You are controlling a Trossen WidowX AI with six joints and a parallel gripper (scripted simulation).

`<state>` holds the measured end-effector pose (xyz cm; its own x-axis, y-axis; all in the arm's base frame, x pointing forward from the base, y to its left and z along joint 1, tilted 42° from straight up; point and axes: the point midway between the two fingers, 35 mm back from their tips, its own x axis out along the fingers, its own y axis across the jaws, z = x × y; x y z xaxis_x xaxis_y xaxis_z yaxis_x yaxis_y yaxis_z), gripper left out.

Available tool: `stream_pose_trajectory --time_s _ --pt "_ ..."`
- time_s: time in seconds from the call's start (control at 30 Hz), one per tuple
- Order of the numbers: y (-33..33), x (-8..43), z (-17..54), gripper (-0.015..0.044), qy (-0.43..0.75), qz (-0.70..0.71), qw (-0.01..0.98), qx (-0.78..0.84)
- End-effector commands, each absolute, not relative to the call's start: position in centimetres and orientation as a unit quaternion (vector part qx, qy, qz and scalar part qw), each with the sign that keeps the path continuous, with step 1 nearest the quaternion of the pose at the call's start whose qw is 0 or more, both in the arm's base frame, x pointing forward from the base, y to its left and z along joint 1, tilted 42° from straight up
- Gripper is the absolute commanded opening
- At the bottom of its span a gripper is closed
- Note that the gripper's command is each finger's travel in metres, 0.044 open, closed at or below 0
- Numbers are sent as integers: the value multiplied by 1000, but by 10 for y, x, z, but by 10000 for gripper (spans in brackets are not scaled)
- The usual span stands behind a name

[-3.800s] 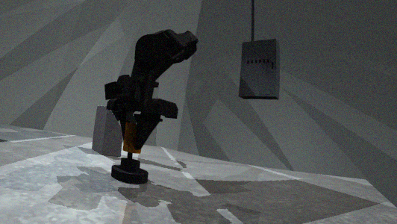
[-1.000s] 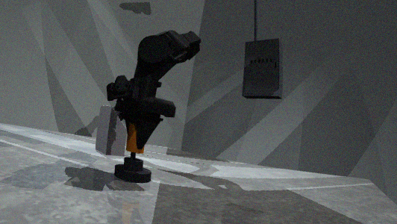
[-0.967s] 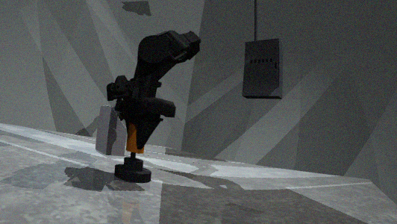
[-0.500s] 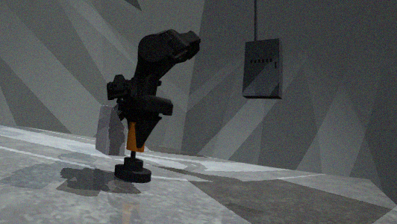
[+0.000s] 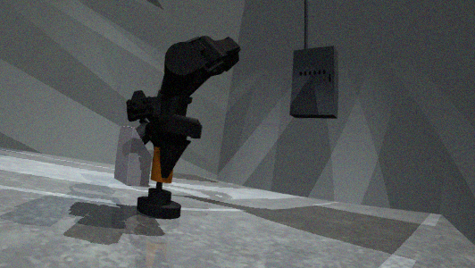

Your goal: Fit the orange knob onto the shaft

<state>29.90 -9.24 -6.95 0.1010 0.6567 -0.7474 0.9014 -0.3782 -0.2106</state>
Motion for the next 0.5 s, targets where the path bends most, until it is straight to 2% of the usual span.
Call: stream_pose_trajectory --time_s 0.0,0.47 --pt "-93 299 -68 0 534 -403 151 727" --pt "-93 300 -69 0 534 -403 151 727"
